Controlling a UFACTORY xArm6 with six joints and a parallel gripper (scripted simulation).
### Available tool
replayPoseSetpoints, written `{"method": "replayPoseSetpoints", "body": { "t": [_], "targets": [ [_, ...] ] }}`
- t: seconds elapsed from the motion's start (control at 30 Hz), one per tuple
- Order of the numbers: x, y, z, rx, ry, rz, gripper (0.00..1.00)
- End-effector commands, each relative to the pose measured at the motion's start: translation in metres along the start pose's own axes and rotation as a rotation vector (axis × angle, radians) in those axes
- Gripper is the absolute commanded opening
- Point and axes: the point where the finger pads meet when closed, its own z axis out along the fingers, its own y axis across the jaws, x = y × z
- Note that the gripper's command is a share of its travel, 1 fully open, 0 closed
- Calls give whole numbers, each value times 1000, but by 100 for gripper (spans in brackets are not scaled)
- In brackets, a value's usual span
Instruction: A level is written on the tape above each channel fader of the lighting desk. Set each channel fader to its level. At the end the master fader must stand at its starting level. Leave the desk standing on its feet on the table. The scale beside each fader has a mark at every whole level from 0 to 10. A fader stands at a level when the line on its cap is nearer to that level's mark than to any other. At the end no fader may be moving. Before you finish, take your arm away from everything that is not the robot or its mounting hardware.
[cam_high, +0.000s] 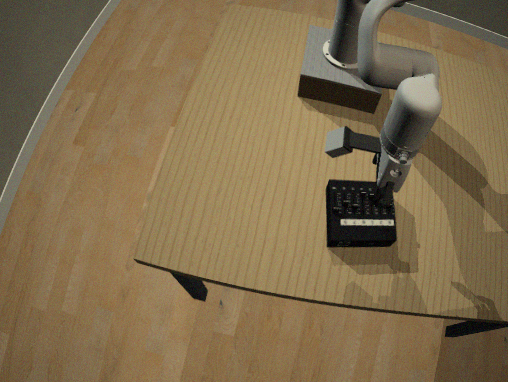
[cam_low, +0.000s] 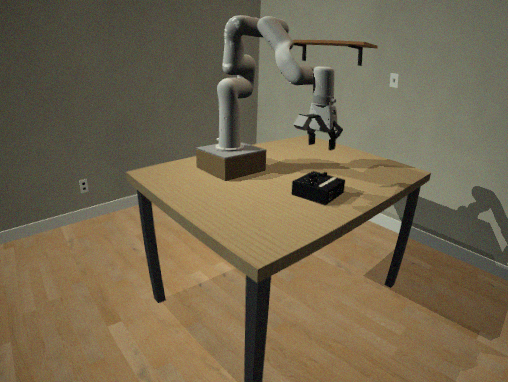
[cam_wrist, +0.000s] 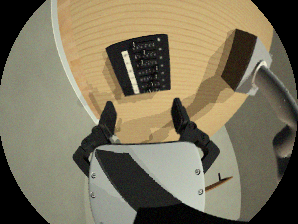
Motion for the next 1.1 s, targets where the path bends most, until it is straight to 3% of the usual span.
{"method": "replayPoseSetpoints", "body": {
  "t": [0.0, 0.3, 0.47, 0.53, 0.63, 0.9, 1.07],
  "targets": [
    [-2, -1, -1, -25, 28, 19, 100],
    [-5, -2, 4, -23, 29, 113, 100],
    [-13, -4, 19, -18, 31, 378, 100],
    [-13, -4, 19, -18, 31, 378, 100],
    [-19, -5, 32, -14, 32, 588, 100],
    [-36, -5, 65, -17, 18, 941, 100],
    [-41, -5, 75, -18, 16, 1125, 100]
  ]
}}
